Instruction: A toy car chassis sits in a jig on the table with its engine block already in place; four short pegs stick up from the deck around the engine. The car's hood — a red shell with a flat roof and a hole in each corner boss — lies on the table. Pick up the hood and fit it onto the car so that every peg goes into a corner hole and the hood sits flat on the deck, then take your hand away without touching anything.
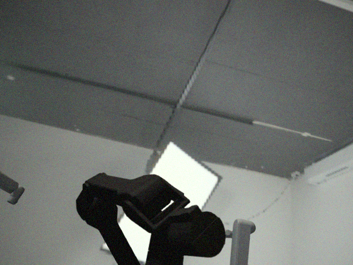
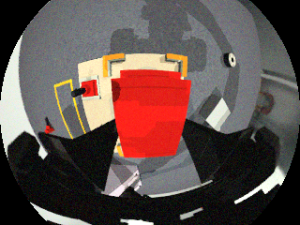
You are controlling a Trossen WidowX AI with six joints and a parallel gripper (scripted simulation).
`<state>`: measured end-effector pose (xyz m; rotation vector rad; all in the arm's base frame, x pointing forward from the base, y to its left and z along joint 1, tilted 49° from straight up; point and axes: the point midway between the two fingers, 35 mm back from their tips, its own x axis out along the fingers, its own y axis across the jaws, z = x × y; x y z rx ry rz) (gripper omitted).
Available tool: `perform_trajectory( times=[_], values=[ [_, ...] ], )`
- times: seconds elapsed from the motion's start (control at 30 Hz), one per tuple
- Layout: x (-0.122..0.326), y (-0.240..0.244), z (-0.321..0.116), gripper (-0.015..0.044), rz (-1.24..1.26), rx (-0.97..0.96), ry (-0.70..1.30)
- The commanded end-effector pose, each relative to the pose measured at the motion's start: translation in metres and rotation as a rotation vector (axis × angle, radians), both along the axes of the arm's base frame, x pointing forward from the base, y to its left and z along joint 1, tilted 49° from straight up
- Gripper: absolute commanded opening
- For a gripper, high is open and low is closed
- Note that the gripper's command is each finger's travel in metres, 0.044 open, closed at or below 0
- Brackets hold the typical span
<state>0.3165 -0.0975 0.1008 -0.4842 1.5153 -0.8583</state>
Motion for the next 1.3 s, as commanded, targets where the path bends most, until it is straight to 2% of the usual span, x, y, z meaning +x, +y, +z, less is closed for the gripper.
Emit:
perform_trajectory(
  times=[0.0, 1.27],
  values=[
    [-0.004, -0.016, -0.008, 0.0000, 0.001, -0.006, -0.004],
    [-0.004, -0.026, -0.015, 0.0000, 0.001, -0.008, -0.004]
  ],
)
